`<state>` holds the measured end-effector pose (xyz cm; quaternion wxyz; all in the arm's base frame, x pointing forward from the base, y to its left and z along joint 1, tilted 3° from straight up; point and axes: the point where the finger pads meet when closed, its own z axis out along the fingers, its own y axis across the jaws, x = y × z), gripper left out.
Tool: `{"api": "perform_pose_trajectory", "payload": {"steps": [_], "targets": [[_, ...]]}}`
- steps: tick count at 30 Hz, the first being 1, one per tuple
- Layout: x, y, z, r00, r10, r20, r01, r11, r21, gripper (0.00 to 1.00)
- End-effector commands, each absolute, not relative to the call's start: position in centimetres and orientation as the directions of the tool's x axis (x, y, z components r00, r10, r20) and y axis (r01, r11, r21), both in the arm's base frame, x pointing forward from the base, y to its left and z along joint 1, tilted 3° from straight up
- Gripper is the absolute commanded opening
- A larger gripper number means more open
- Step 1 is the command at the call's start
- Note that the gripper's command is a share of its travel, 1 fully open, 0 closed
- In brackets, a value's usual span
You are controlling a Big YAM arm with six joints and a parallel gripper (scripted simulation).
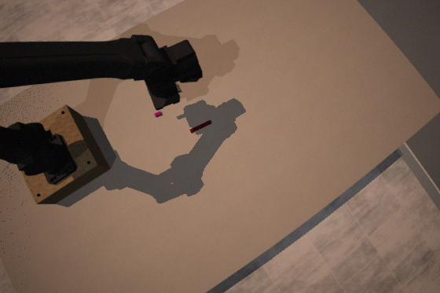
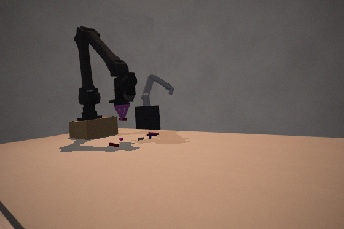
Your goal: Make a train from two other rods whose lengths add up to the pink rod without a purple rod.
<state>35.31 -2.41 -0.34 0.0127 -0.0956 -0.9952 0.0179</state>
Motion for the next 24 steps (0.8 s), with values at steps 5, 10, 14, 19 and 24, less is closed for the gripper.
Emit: {"api": "perform_pose_trajectory", "payload": {"steps": [5, 10, 14, 19, 24], "targets": [[36.0, -2.1, -0.3, -0.980, 0.200, 0.017, 0.199, 0.979, -0.039, 0.05], [35.9, -1.6, -0.7, -0.983, 0.184, 0.012, 0.184, 0.982, -0.038, 0.05], [35.7, -1.7, -1.3, -0.983, 0.183, 0.017, 0.183, 0.982, -0.039, 0.05], [35.5, -1.9, -2.4, -0.983, 0.184, 0.018, 0.183, 0.982, -0.039, 0.05], [35.4, -2.2, -4.5, -0.983, 0.184, 0.019, 0.183, 0.982, -0.039, 0.05]]}}
